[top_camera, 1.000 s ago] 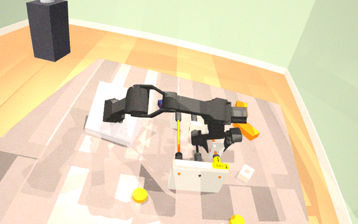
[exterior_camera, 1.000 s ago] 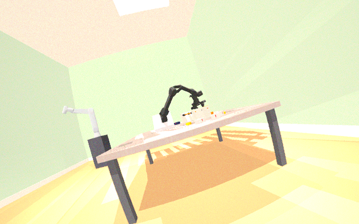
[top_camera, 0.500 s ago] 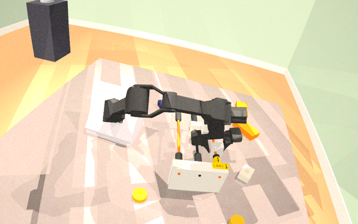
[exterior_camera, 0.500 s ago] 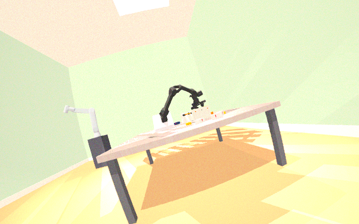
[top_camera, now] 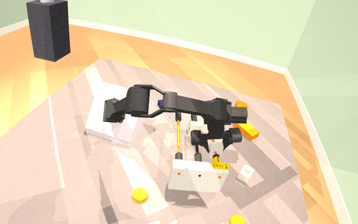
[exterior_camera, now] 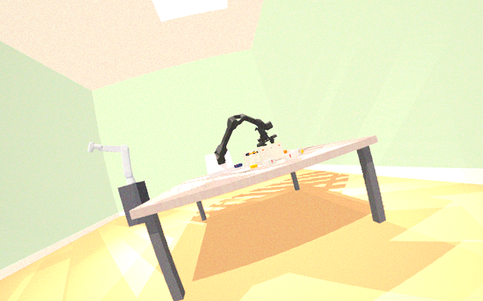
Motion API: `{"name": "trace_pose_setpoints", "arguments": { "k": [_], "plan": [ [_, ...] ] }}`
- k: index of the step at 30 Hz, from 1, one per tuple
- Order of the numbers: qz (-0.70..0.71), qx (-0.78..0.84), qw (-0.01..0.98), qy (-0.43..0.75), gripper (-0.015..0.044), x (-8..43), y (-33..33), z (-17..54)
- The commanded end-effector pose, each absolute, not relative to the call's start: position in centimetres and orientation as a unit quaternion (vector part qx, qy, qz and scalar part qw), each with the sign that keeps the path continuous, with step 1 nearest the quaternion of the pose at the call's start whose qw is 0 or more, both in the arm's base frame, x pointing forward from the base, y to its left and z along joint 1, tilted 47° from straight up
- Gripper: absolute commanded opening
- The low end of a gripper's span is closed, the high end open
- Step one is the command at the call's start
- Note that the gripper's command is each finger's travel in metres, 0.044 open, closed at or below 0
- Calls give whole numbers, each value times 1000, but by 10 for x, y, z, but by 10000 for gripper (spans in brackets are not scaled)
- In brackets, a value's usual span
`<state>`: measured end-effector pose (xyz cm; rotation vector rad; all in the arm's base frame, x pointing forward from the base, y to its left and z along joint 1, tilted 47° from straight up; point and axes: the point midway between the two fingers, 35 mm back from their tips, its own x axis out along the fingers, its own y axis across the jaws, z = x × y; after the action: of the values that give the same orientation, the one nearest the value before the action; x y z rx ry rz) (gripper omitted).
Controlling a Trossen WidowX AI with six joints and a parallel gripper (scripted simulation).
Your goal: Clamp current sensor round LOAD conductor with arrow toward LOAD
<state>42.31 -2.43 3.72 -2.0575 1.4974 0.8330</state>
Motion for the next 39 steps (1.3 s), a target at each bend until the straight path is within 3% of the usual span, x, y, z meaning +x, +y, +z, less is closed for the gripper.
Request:
{"name": "trace_pose_setpoints", "arguments": {
  "k": [1,33,39],
  "plan": [
    [305,-737,227,559,0,424,-24,38],
    [315,-714,213,588,0,421,-30,33],
    [314,-714,216,587,157,422,-25,37]
  ]
}}
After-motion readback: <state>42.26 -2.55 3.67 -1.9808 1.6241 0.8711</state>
